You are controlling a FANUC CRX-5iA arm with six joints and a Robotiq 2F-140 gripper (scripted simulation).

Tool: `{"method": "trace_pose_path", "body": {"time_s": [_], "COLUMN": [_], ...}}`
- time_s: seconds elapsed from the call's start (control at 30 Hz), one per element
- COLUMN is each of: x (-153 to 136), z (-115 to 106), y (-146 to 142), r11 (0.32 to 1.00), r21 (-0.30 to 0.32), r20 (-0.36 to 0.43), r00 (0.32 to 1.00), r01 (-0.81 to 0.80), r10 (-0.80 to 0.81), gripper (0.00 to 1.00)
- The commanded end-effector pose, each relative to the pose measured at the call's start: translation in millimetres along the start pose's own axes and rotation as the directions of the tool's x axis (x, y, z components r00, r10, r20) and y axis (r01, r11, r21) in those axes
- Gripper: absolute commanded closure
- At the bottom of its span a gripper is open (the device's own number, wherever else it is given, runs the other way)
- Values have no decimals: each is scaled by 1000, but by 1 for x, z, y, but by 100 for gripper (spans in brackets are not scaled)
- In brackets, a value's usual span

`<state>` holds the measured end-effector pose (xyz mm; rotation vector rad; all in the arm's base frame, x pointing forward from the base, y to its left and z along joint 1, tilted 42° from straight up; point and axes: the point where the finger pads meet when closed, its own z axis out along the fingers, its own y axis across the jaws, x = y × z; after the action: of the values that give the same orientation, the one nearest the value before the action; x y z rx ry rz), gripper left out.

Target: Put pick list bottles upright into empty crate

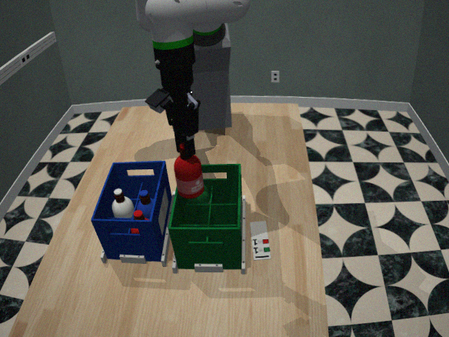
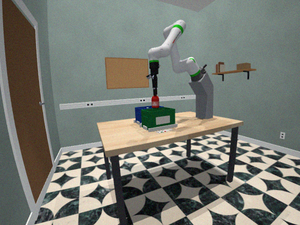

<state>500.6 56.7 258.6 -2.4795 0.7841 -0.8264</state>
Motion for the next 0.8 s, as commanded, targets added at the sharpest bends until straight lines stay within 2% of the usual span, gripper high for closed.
{"method": "trace_pose_path", "body": {"time_s": [0.0,0.77], "x": [0,1], "z": [2,23], "y": [0,0], "r11": [1000,1000], "r21": [1,1], "r20": [-1,-1], "r00": [1000,1000], "r01": [0,0], "r10": [0,0], "gripper": [90,90]}}
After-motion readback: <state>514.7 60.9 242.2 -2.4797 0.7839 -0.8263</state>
